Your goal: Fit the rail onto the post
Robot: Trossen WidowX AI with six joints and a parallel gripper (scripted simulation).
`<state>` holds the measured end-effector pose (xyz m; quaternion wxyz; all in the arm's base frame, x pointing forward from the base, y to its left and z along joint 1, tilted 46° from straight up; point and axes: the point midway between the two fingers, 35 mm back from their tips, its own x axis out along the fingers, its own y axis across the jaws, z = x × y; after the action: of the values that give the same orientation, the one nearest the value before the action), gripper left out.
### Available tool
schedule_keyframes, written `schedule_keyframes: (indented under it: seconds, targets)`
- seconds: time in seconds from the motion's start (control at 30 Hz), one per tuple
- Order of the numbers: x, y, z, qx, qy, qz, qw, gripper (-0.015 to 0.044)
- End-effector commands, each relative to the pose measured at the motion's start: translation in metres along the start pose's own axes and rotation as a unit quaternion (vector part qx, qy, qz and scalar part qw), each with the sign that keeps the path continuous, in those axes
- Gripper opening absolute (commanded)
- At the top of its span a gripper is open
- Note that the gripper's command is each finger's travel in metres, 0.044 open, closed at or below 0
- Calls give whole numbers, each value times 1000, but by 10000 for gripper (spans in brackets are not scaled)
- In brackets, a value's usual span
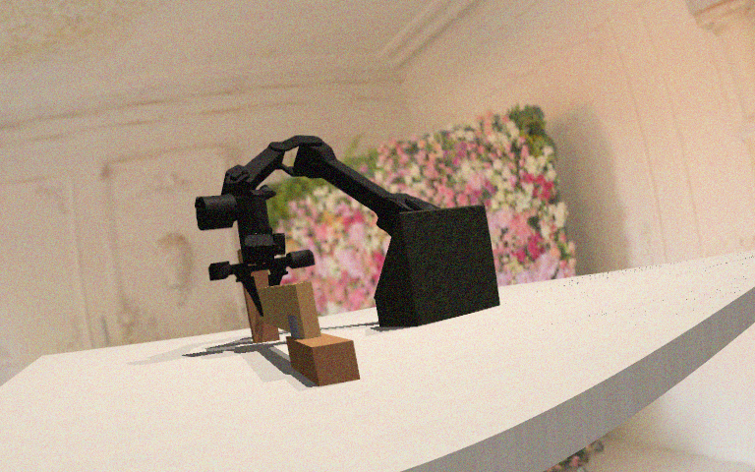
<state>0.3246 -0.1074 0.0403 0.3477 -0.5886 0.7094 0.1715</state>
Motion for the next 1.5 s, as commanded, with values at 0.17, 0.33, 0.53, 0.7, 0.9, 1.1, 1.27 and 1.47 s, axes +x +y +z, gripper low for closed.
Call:
schedule_keyframes:
  seconds: [0.17, 0.33, 0.53, 0.7, 0.9, 1.1, 1.27, 1.47]
  targets:
    - [-1, 0, -4, -1, 0, -1, 1000, 0]
    - [0, 0, -6, -1, 0, -1, 1000, 0]
    - [0, 0, -7, -1, 0, -1, 1000, 0]
    - [1, 0, -9, -1, 0, -1, 1000, 0]
    - [0, 0, -11, -1, 0, -1, 1000, 0]
    - [0, -1, -13, -1, 0, -1, 1000, 0]
    - [-1, -1, -14, -1, 0, -1, 1000, 0]
    - [-1, -1, -16, -1, 0, -1, 1000, 0]
